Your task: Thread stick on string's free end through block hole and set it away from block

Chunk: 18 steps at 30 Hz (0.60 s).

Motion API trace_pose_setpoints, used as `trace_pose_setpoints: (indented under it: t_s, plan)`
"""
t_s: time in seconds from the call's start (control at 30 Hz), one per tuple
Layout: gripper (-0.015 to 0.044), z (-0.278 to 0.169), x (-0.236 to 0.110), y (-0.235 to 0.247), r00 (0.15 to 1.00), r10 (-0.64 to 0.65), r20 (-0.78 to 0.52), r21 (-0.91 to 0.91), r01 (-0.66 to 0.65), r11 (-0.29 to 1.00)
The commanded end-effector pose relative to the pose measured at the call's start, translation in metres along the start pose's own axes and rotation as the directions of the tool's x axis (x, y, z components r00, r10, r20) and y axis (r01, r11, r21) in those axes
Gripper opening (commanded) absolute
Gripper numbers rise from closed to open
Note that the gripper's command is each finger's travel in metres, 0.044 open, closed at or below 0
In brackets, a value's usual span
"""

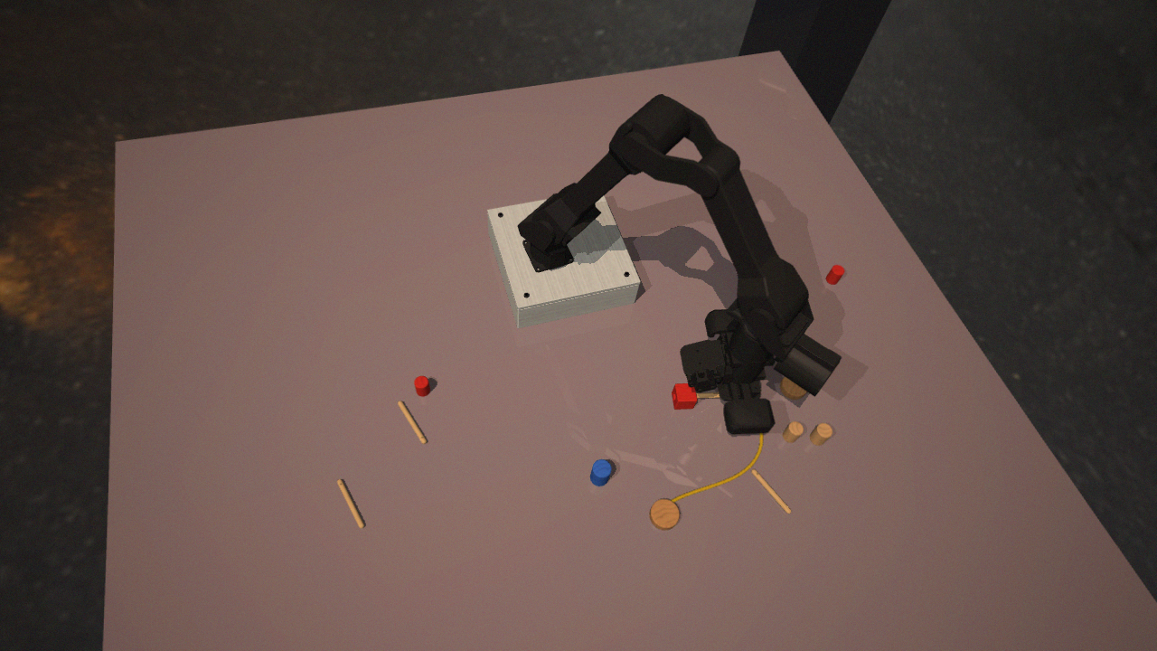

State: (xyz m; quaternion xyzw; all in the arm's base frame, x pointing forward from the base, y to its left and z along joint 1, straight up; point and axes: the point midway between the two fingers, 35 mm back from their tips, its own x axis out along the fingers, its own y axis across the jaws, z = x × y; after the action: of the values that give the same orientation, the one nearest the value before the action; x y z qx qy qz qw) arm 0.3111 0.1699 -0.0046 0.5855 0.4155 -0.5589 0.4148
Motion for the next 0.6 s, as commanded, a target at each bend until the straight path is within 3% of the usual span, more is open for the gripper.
trace_pose_setpoints:
  t_s: [0.0, 0.57]
  plan:
    - [0.0000, 0.006, -0.001, 0.000, 1.000, 0.000, -0.004, 0.000, 0.000, 1.000]
    - [0.0000, 0.029, -0.001, 0.000, 1.000, 0.000, -0.003, 0.000, 0.000, 1.000]
